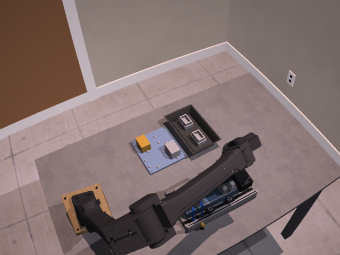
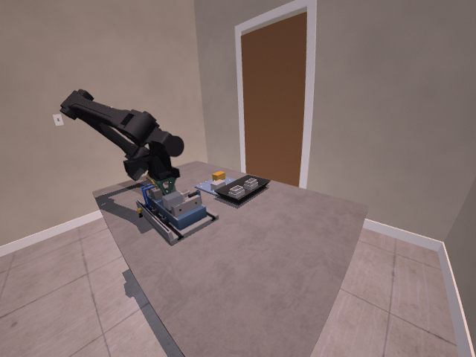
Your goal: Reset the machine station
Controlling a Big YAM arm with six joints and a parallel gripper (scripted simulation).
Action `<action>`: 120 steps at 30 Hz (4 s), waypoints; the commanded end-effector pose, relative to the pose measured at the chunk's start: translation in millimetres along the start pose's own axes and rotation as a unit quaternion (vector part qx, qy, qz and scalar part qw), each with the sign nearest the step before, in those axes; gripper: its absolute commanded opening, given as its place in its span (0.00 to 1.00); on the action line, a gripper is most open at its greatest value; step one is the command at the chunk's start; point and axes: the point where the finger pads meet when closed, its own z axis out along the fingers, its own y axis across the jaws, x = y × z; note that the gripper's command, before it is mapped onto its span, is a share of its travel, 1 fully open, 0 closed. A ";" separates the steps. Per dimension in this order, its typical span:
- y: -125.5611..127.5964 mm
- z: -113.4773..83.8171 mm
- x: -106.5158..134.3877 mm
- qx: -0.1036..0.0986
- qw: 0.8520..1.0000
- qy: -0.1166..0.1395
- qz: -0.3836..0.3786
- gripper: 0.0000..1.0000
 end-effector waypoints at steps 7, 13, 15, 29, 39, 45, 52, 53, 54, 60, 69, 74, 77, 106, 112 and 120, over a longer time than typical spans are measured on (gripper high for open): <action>-0.1 -6.3 -3.8 -0.011 1.000 -0.001 0.006 0.00; 3.5 -18.6 -3.9 -0.016 1.000 -0.001 0.008 0.00; 5.7 -25.8 -4.7 -0.019 1.000 0.000 0.009 0.00; 9.2 -67.8 -5.2 -0.026 1.000 0.002 0.012 0.00; 9.7 -89.5 0.6 -0.020 1.000 0.002 0.007 0.00; 9.4 -96.7 -0.2 -0.021 1.000 0.002 0.008 0.00; 9.3 -99.0 -0.9 -0.022 1.000 0.002 0.009 0.00; 9.3 -99.1 -0.9 -0.022 1.000 0.002 0.009 0.00; 9.3 -99.2 -1.0 -0.022 1.000 0.002 0.009 0.00; 9.2 -99.4 -1.2 -0.022 1.000 0.002 0.009 0.00; 10.6 -98.8 -2.0 -0.021 0.999 0.001 -0.027 0.00; 15.6 -94.0 -7.2 -0.016 0.990 -0.001 -0.144 0.00; 19.9 -89.0 -16.2 -0.011 0.971 -0.001 -0.237 0.00; 30.7 -81.8 -50.9 -0.009 0.716 -0.006 -0.698 0.00; 30.0 -83.1 -50.0 -0.010 0.715 -0.006 -0.699 0.00; 29.9 -83.6 -49.4 -0.010 0.714 -0.007 -0.700 0.00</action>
